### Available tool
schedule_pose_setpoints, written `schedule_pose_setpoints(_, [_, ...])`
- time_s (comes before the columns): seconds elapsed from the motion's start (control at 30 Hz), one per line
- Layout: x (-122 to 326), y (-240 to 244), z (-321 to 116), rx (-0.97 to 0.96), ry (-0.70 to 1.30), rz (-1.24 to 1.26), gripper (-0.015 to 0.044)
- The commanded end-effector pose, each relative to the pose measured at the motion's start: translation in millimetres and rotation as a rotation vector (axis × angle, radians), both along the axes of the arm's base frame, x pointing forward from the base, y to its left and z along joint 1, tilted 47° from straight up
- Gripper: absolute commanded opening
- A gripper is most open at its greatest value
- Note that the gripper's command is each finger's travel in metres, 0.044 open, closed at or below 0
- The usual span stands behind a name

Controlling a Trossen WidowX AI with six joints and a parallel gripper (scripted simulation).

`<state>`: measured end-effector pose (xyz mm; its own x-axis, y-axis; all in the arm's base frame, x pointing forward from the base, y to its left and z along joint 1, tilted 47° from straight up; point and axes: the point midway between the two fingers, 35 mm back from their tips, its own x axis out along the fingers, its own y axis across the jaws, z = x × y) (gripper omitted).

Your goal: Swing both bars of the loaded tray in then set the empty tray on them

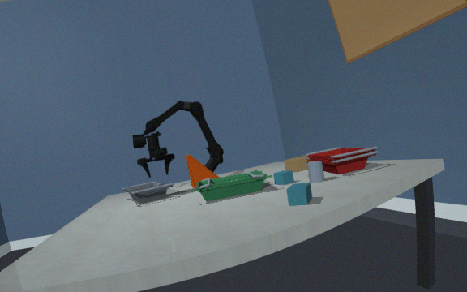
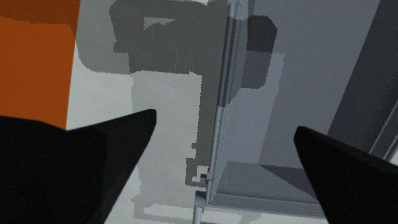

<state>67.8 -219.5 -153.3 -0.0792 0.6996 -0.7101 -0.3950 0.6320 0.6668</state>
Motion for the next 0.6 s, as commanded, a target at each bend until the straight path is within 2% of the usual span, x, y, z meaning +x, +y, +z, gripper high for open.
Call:
schedule_pose_setpoints(0.0, [-4,8,-8,0.011,-0.003,0.008,0.044])
schedule_pose_setpoints(0.57, [-10,63,-60,0.011,-0.003,0.008,0.044])
